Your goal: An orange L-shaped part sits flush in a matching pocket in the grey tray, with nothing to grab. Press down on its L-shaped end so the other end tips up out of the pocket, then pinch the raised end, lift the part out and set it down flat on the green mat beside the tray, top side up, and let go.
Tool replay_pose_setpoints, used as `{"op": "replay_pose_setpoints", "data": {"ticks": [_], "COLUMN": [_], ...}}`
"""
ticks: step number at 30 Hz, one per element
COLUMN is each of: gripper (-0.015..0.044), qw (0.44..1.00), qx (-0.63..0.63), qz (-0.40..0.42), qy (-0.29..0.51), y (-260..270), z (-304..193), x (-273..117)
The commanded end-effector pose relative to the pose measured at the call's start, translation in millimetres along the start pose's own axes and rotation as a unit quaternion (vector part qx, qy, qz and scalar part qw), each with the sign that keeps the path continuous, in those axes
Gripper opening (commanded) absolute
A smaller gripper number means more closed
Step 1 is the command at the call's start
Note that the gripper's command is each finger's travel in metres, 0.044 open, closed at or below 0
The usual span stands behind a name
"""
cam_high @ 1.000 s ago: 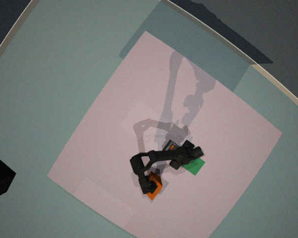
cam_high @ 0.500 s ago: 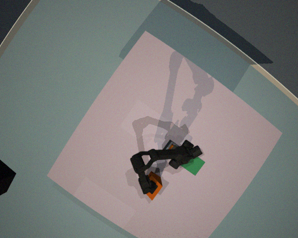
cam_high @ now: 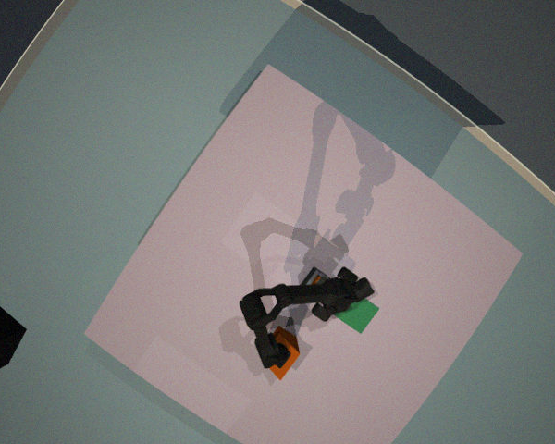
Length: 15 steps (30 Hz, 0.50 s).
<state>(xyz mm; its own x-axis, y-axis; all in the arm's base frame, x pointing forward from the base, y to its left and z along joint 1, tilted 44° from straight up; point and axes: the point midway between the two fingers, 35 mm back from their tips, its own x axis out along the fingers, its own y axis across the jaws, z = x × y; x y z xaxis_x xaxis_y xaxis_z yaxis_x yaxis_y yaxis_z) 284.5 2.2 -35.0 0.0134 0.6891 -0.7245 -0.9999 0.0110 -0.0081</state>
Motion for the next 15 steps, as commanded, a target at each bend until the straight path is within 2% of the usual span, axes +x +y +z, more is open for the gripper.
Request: {"op": "replay_pose_setpoints", "data": {"ticks": [1,2,15], "gripper": [0.0016,0.0000,0.0000], "qw": [1.000,1.000,1.000], "qx": [0.000,0.000,0.002], "qz": [0.000,0.000,0.001], "qy": [0.000,0.000,-0.001], "y": [0,0,0], "z": [0,0,0], "x": [0,0,-12]}}
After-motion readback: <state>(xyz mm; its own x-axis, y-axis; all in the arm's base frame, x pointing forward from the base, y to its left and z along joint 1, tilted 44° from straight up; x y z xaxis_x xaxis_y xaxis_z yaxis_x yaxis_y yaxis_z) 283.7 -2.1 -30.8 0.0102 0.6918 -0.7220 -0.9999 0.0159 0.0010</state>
